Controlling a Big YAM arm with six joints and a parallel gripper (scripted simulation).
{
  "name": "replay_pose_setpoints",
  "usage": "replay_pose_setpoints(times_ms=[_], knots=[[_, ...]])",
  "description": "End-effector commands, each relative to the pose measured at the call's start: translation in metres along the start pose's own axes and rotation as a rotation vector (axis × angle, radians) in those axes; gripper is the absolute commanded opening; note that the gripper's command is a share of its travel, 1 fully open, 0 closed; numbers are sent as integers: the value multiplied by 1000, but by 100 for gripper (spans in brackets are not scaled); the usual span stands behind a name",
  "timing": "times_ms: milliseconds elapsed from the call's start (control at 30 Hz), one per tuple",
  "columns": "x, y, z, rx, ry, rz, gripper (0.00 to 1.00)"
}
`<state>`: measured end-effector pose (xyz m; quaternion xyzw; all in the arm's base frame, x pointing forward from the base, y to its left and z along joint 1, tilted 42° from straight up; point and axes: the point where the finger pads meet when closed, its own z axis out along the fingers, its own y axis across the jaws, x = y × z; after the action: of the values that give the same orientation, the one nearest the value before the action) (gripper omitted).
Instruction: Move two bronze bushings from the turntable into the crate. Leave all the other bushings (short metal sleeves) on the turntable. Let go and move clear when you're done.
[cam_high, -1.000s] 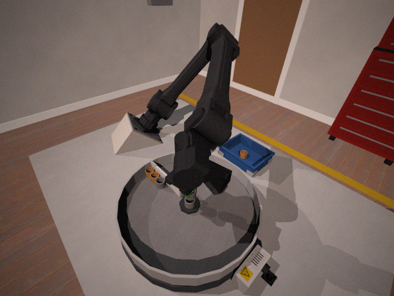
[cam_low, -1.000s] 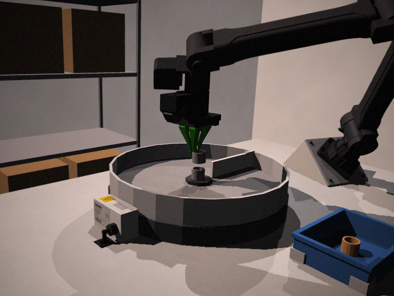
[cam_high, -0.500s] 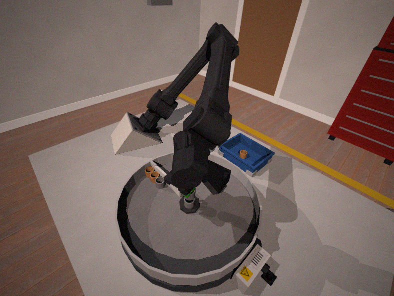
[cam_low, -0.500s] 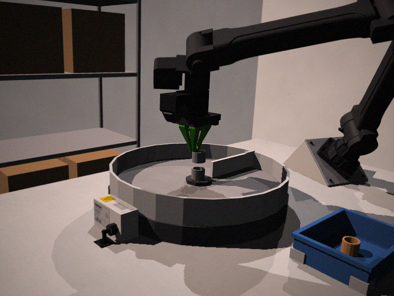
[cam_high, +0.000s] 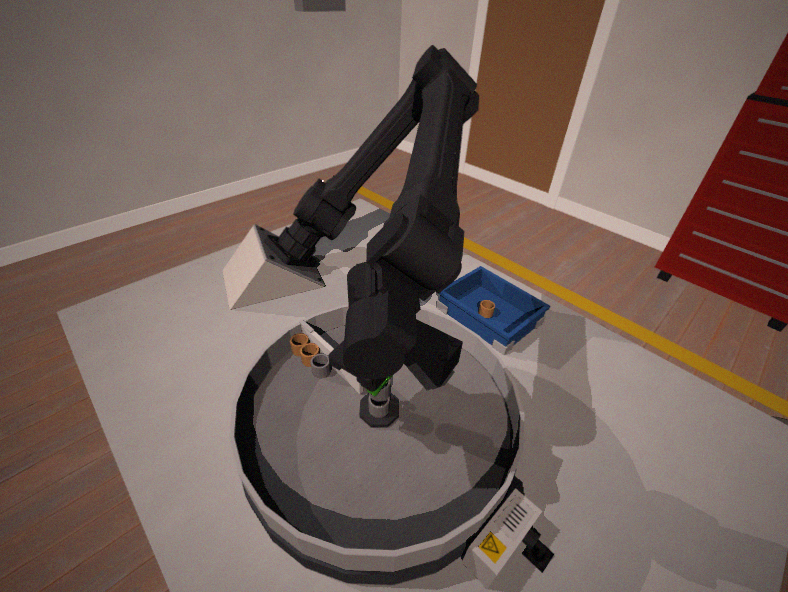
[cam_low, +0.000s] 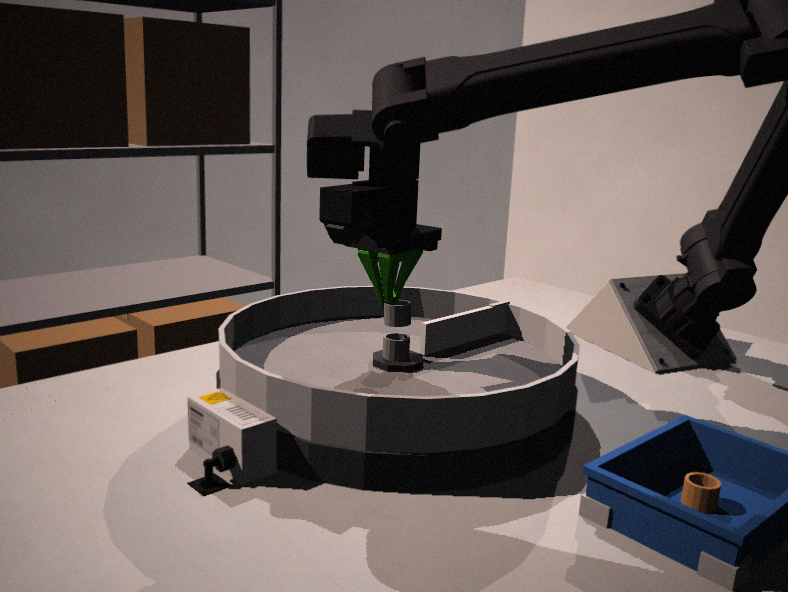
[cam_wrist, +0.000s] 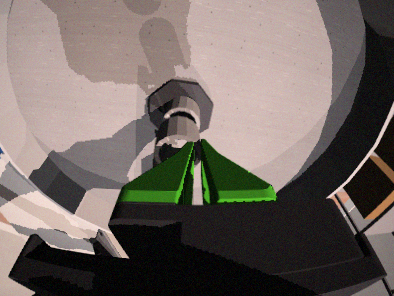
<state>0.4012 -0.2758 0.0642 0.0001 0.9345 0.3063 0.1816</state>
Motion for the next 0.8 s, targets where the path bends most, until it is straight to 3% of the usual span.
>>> replay_pose_setpoints(times_ms=[0, 267, 467, 633, 767], knots=[[9, -11, -6, 12, -16, 8, 0], [9, -12, -5, 13, -17, 10, 0], [4, -4, 16, -5, 4, 9, 0], [6, -5, 3, 10, -14, 17, 0], [6, -5, 3, 10, -14, 16, 0]])
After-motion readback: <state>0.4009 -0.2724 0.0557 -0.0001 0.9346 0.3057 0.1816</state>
